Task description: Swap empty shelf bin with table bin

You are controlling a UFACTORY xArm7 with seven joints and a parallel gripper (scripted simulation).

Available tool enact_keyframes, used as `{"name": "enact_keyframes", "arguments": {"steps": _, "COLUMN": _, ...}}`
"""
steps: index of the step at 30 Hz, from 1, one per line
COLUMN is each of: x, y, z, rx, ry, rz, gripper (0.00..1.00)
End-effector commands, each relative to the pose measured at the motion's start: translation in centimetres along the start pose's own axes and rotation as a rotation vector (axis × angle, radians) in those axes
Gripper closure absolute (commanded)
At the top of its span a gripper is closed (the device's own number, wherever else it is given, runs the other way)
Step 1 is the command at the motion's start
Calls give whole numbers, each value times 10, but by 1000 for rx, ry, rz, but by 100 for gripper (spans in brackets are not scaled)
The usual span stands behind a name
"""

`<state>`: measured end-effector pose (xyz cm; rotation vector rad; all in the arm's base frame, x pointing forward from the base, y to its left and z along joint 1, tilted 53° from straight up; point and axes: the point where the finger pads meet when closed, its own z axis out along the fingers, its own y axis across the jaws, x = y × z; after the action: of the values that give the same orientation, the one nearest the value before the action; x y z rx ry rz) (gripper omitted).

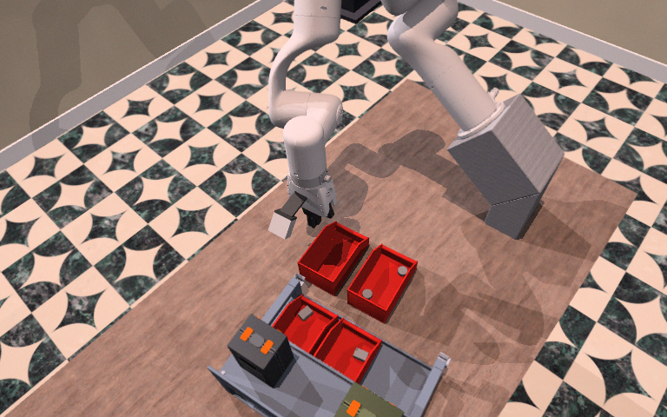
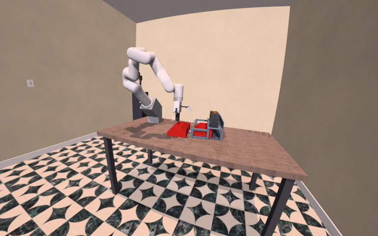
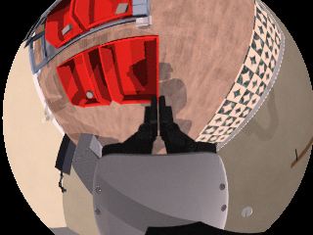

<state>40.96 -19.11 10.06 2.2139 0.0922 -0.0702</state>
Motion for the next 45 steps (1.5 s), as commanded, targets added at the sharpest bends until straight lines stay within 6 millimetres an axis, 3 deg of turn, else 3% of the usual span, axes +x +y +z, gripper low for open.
{"name": "enact_keyframes", "arguments": {"steps": 1, "x": 1, "y": 0, "z": -1, "rx": 0, "ry": 4, "rz": -2, "gripper": 100}}
{"name": "enact_keyframes", "arguments": {"steps": 9, "x": 2, "y": -3, "z": -1, "rx": 1, "ry": 4, "rz": -51, "gripper": 100}}
{"name": "enact_keyframes", "arguments": {"steps": 14, "x": 3, "y": -9, "z": -2, "rx": 2, "ry": 4, "rz": -191, "gripper": 100}}
{"name": "enact_keyframes", "arguments": {"steps": 24, "x": 5, "y": -36, "z": -4, "rx": 4, "ry": 10, "rz": -726, "gripper": 100}}
{"name": "enact_keyframes", "arguments": {"steps": 26, "x": 5, "y": -36, "z": -4, "rx": 4, "ry": 10, "rz": -726, "gripper": 100}}
{"name": "enact_keyframes", "arguments": {"steps": 27, "x": 6, "y": -40, "z": -5, "rx": 7, "ry": 8, "rz": -868, "gripper": 100}}
{"name": "enact_keyframes", "arguments": {"steps": 41, "x": 6, "y": -93, "z": -9, "rx": -26, "ry": 33, "rz": -1558, "gripper": 100}}
{"name": "enact_keyframes", "arguments": {"steps": 43, "x": 6, "y": -93, "z": -9, "rx": -26, "ry": 33, "rz": -1558, "gripper": 100}}
{"name": "enact_keyframes", "arguments": {"steps": 44, "x": 5, "y": -97, "z": -9, "rx": -31, "ry": 34, "rz": -1713, "gripper": 100}}
{"name": "enact_keyframes", "arguments": {"steps": 45, "x": 5, "y": -100, "z": -10, "rx": -34, "ry": 35, "rz": -1750, "gripper": 100}}
